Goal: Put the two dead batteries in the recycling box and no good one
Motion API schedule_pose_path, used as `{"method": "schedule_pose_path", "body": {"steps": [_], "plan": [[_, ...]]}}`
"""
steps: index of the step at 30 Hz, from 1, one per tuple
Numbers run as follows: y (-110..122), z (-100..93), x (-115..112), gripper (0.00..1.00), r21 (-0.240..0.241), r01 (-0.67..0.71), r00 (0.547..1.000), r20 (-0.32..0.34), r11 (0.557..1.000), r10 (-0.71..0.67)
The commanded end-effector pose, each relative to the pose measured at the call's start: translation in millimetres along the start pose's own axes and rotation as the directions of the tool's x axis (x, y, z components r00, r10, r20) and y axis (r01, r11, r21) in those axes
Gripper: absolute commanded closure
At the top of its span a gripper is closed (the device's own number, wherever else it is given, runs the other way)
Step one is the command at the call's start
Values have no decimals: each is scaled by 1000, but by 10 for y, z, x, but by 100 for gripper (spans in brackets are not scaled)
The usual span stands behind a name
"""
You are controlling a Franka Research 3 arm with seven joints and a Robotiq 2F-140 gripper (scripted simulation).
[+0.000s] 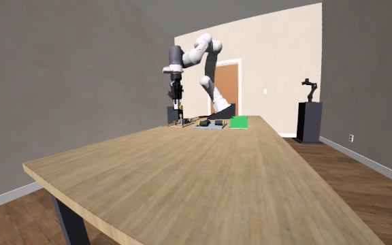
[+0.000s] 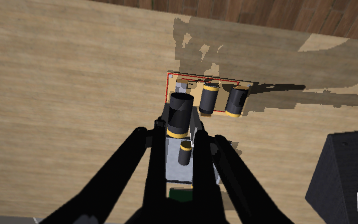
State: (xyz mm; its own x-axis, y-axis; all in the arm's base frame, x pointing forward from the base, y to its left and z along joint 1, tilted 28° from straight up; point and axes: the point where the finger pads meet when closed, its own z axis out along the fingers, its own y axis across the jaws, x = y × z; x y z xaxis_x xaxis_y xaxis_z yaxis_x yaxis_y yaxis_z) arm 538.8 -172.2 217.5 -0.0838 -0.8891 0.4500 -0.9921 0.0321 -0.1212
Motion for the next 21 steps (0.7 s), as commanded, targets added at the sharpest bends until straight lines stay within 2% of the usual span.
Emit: {"method": "schedule_pose_path", "body": {"steps": [1, 11, 15, 21], "plan": [[-4, -15, -8, 84, 0, -10, 1000, 2, 1000, 10], [-1, -16, -108, 84, 0, -10, 1000, 2, 1000, 10], [7, -16, -435, 84, 0, -10, 1000, 2, 1000, 10], [26, -17, -1195, 84, 0, -10, 1000, 2, 1000, 10]]}}
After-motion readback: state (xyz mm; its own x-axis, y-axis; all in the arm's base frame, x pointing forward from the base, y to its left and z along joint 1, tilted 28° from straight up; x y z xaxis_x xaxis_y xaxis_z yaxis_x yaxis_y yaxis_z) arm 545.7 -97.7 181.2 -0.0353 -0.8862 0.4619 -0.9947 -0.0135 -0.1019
